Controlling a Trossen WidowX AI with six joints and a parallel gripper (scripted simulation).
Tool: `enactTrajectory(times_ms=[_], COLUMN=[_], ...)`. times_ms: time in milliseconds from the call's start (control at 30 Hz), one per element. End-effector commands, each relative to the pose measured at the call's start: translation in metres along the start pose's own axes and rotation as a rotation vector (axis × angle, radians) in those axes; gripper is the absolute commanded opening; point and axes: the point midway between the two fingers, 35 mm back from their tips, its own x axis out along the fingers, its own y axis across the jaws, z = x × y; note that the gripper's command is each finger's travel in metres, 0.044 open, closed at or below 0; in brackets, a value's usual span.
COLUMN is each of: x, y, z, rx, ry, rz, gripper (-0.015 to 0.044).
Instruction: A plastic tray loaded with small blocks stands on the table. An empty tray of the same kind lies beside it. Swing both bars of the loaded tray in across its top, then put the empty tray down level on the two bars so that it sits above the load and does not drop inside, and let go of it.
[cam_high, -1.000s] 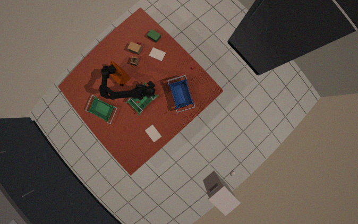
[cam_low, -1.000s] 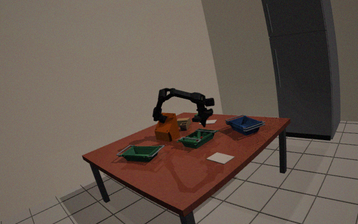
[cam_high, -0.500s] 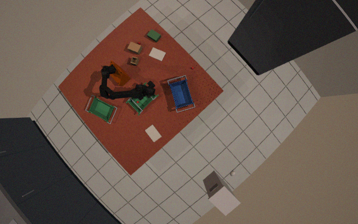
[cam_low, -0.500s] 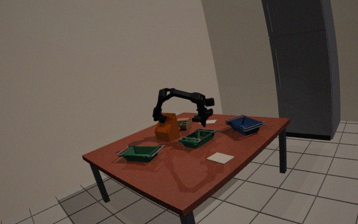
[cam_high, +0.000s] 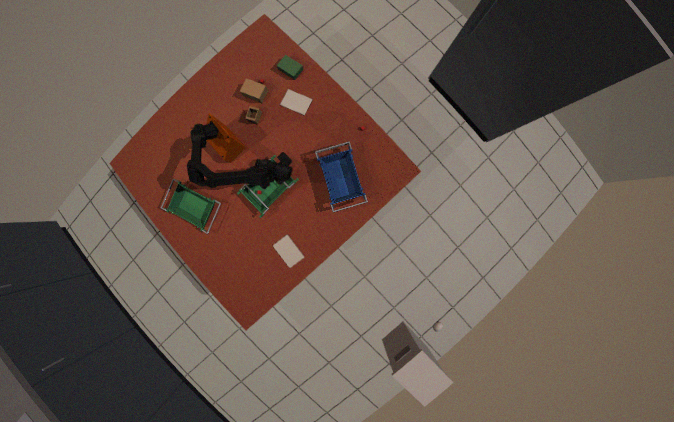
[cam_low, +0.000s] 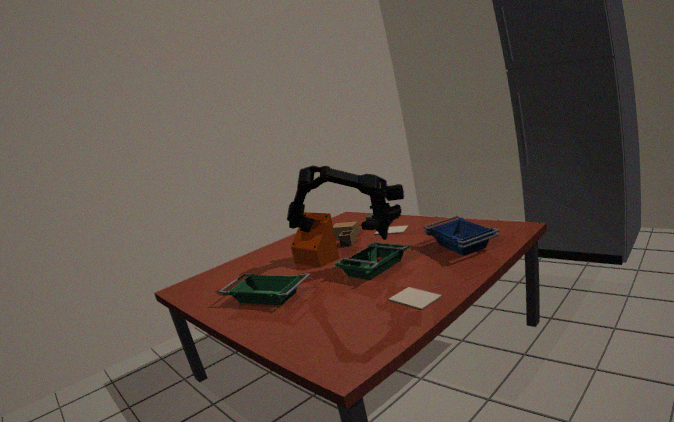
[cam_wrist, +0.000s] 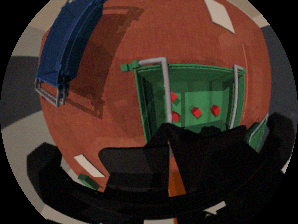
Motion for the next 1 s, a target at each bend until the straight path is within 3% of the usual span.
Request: enactTrajectory(times_ms=[0, 233, 500, 633, 667, 967], x=[0.0, -0.013, -0.123, -0.146, -0.118, -0.078], y=[0.0, 0.001, 0.003, 0.0, -0.001, -0.142], z=[0.0, 0.003, 0.004, -0.001, 0.006, 0.008], rx=[0.0, -0.003, -0.021, -0.024, -0.006, 0.672], ry=[0.0, 0.0, 0.003, 0.005, -0.001, 0.09], rz=[0.0, 0.002, 0.0, -0.004, 0.004, 0.121], gripper=[0.0053, 0.0236, 0.044, 0.044, 0.044, 0.044])
